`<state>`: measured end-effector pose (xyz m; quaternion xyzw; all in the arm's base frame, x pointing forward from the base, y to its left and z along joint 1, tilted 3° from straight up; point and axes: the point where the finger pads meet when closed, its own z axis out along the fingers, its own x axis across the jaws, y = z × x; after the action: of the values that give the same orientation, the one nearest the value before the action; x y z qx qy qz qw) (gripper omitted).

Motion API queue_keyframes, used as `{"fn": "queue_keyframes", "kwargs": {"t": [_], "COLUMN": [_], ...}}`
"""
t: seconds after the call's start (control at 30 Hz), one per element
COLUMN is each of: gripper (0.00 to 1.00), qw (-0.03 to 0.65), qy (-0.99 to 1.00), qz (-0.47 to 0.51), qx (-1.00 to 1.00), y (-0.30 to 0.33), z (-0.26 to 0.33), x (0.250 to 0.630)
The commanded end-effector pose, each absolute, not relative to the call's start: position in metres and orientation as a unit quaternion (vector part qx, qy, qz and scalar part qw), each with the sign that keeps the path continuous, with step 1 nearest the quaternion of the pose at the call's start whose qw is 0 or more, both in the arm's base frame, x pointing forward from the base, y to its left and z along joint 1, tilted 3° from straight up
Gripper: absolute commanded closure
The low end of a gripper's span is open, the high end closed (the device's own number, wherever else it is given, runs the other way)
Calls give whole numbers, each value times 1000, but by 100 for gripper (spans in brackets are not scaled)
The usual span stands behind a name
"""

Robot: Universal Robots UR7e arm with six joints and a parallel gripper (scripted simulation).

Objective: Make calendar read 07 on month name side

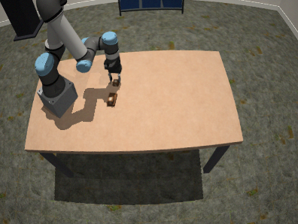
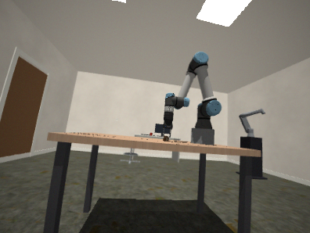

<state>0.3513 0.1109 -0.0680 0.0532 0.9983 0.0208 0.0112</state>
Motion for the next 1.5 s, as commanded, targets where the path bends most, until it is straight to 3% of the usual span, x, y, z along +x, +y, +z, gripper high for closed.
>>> {"fn": "queue_keyframes", "kwargs": {"t": [0.0, 1.47], "gripper": [10, 10], "qw": [12, 12], "qy": [998, 998], "qz": [21, 21], "qx": [53, 53], "y": [111, 112], "z": [-74, -94], "x": [352, 352]}}
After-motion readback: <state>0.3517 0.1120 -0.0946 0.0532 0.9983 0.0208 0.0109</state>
